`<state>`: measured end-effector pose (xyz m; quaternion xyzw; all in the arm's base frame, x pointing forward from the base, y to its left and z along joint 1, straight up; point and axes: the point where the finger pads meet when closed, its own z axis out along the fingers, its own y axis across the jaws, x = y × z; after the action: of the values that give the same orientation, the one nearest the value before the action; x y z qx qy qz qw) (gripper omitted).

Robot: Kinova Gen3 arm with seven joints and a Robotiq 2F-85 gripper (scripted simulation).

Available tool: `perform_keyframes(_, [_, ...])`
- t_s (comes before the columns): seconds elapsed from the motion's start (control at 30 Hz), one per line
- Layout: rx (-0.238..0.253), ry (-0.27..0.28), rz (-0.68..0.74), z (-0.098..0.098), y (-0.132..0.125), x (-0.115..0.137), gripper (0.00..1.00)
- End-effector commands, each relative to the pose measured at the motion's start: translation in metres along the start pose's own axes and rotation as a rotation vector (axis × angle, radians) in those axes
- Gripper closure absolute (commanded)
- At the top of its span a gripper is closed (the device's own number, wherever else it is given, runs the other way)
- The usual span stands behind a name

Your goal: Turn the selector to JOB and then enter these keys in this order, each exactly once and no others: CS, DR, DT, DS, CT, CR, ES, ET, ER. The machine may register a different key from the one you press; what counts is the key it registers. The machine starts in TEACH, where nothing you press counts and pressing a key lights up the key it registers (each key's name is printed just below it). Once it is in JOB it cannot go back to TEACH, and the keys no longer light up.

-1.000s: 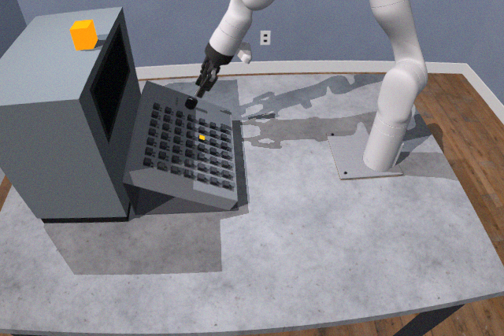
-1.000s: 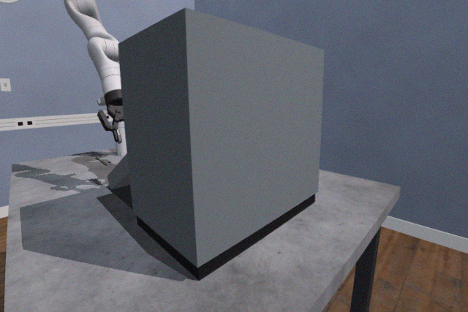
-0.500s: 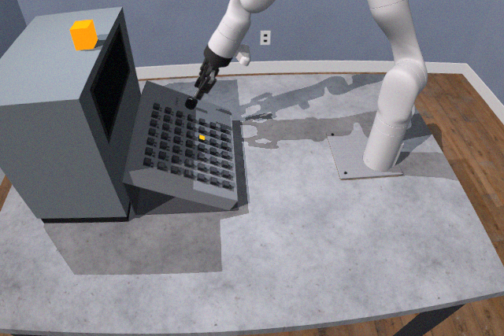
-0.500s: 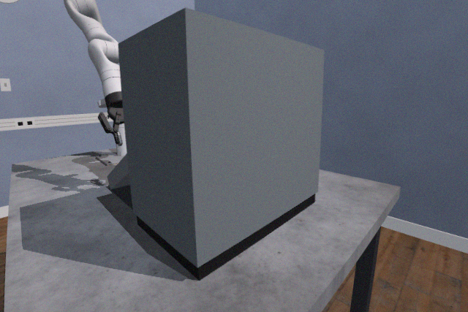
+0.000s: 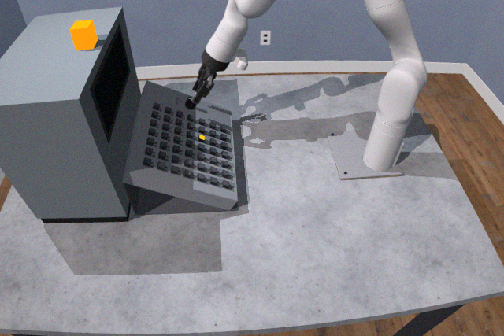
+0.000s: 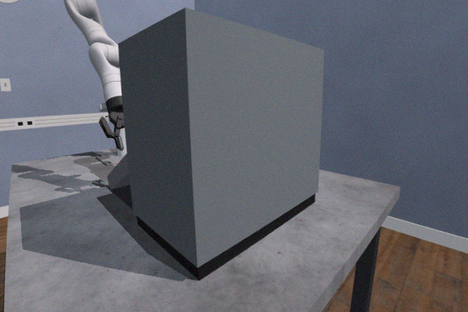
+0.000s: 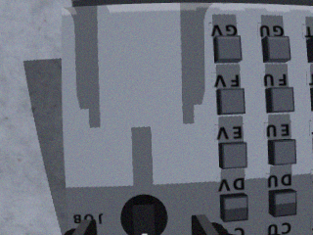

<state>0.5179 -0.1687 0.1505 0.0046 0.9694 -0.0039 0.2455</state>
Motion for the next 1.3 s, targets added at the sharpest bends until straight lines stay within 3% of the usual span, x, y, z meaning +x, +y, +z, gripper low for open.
perform_keyframes(0.0, [0.001, -0.002, -0.001, 0.0016, 0.0000, -0.0009, 0.40])
perform_keyframes(1.27, [0.001, -0.002, -0.001, 0.0060, 0.0000, -0.0009, 0.40])
